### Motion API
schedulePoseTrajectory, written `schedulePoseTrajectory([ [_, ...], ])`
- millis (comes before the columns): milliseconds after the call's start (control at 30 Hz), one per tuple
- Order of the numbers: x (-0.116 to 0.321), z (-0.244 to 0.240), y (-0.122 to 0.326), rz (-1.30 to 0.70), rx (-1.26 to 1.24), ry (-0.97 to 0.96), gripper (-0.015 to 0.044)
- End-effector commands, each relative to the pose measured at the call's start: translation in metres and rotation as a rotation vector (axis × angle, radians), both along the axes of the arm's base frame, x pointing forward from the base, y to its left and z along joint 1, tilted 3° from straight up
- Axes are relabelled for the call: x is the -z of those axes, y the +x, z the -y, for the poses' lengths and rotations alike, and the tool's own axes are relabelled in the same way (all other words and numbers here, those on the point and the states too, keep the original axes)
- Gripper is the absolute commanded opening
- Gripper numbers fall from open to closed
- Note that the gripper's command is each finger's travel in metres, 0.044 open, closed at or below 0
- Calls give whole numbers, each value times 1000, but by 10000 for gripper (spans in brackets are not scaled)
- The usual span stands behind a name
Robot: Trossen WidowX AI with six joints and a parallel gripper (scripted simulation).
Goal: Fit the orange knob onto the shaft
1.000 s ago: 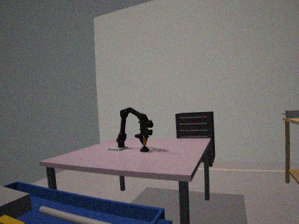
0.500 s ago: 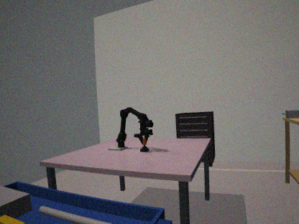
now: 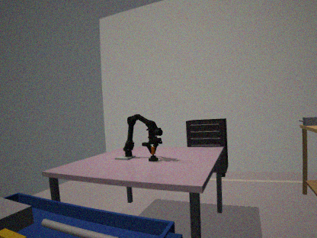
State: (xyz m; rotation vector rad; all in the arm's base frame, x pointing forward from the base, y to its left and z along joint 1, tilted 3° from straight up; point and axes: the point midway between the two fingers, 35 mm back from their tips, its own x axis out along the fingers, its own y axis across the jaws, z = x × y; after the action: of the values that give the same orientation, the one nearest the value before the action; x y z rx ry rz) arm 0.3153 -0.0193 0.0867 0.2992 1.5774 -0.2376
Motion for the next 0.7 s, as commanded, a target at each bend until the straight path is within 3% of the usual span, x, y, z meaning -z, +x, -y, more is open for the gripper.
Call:
schedulePoseTrajectory([
  [0,0,0,1,4,4,-3,0],
  [467,-4,1,3,4,4,-3,0],
  [667,-5,1,3,-3,172,-6,0],
])
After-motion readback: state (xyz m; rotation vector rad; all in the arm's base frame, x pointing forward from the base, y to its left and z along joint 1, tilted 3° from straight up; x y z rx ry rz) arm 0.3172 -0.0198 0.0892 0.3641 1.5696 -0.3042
